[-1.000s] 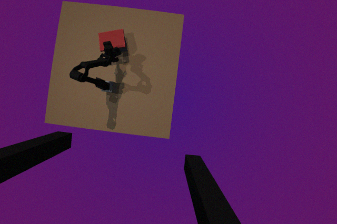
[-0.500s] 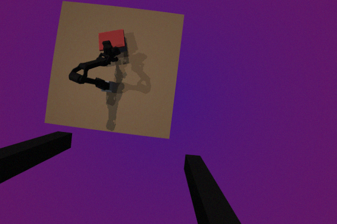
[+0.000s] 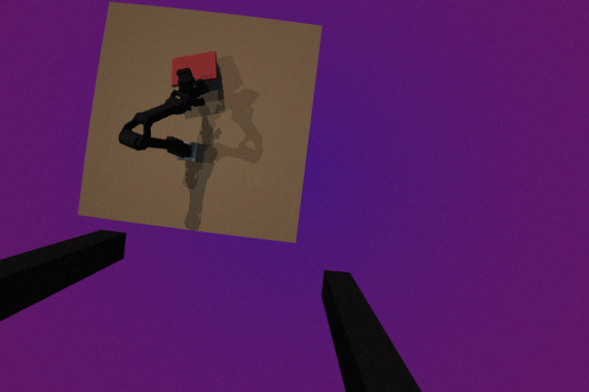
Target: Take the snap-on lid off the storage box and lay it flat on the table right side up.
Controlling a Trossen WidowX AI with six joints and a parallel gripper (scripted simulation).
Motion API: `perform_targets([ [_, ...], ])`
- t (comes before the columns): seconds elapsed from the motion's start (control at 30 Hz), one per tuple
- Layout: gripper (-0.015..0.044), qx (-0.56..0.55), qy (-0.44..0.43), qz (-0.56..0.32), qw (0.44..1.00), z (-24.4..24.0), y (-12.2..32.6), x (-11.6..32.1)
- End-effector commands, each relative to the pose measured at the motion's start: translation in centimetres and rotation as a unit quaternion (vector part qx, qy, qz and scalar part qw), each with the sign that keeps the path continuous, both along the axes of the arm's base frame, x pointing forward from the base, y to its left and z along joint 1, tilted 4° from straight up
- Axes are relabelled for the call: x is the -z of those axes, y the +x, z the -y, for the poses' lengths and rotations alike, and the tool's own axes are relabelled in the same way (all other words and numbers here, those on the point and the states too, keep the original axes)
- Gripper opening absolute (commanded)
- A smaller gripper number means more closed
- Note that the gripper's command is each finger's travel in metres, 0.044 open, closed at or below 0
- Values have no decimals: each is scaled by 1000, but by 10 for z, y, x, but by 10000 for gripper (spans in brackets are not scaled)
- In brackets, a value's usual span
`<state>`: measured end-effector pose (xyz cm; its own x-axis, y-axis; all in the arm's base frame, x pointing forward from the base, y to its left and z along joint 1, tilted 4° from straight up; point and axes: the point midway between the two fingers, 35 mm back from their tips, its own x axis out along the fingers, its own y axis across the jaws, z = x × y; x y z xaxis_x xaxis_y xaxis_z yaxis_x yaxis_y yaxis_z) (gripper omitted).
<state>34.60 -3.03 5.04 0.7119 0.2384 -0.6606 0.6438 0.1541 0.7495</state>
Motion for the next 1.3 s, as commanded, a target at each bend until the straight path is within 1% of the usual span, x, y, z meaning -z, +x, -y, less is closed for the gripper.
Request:
perform_targets([
  [0.0,0,3,-1,4,1000,1,4,-8],
  [1.27,0,3,-1,5,1000,-7,38,-58],
])
